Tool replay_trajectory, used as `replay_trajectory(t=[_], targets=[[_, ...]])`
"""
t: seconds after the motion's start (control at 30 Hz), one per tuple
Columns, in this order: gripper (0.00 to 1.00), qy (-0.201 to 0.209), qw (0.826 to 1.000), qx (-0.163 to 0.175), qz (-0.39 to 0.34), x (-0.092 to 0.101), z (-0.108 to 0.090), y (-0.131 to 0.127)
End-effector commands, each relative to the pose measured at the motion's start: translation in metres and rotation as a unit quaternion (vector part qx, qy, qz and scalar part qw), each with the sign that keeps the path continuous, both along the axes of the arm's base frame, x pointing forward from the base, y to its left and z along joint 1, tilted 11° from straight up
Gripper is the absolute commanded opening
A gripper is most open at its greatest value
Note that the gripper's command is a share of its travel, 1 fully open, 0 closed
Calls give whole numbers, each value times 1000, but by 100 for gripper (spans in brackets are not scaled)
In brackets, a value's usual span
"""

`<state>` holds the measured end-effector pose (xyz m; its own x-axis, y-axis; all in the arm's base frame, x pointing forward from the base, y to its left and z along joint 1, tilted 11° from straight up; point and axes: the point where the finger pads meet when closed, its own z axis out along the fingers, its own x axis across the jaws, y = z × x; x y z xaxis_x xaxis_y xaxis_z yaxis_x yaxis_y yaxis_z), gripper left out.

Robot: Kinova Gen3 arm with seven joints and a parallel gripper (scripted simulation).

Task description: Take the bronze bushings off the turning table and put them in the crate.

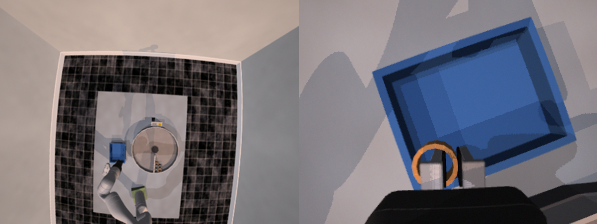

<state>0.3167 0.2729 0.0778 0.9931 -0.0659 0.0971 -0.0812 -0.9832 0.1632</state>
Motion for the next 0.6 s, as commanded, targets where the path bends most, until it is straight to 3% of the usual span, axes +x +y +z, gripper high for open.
replay_trajectory(t=[0.0, 0.1, 0.27, 0.57], targets=[[0, 0, 1000, 0, 0, 0, 0, 0], [0, 0, 1000, 0, 0, 0, 0, 0], [0, 0, 1000, 0, 1, 2, -26, -4], [0, 0, 1000, 0, 1, 2, -26, -4]])
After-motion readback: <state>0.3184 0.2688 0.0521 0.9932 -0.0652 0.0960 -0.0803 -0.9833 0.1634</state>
